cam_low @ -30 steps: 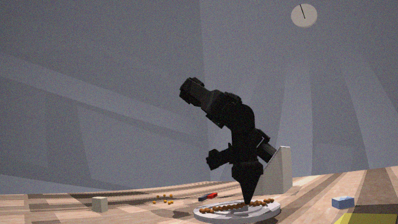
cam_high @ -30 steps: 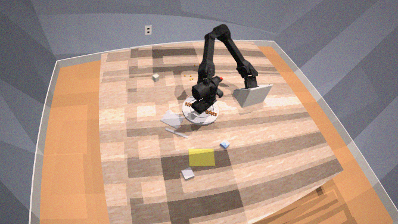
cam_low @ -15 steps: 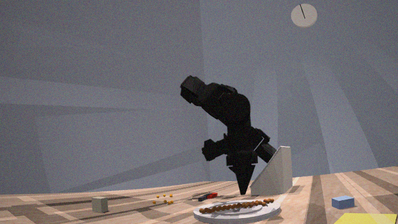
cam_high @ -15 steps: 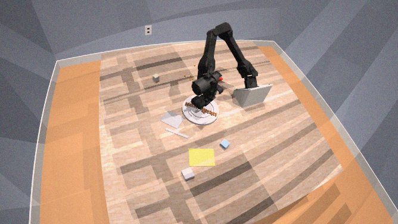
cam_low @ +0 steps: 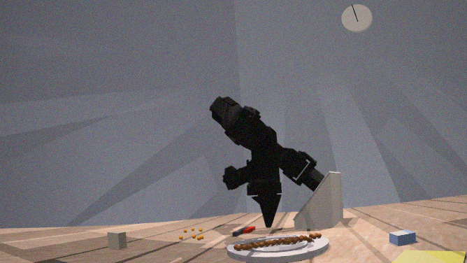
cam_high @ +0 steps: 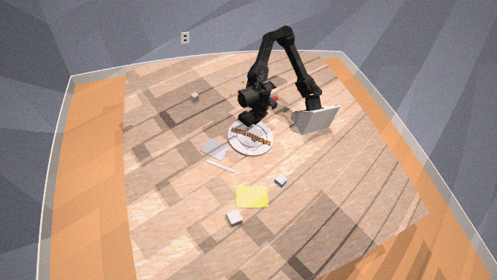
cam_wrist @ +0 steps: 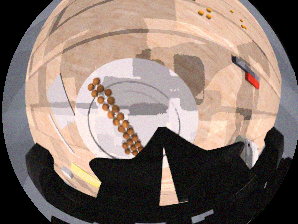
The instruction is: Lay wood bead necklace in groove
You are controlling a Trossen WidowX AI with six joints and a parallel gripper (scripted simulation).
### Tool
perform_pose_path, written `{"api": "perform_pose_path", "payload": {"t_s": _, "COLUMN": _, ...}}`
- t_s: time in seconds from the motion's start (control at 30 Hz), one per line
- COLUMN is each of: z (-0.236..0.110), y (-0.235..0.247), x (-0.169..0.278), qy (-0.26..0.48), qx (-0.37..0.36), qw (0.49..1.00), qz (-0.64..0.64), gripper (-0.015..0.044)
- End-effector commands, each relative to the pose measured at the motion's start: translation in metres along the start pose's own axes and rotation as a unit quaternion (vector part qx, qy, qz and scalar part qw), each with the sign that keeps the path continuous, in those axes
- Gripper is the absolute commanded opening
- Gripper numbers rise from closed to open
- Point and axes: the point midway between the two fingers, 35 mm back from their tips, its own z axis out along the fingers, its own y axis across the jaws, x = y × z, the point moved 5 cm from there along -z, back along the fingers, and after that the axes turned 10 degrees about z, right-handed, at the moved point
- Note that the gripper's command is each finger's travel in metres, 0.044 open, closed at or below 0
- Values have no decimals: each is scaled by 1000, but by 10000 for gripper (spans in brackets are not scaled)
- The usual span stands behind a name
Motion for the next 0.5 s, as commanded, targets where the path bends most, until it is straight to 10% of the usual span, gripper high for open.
{"api": "perform_pose_path", "payload": {"t_s": 0.0, "z": 1, "y": -5, "x": -3, "qy": -1, "qx": 2, "qw": 1000, "qz": -4, "gripper": 0}}
{"api": "perform_pose_path", "payload": {"t_s": 0.47, "z": 21, "y": -5, "x": -3, "qy": -2, "qx": 2, "qw": 1000, "qz": -4, "gripper": 0}}
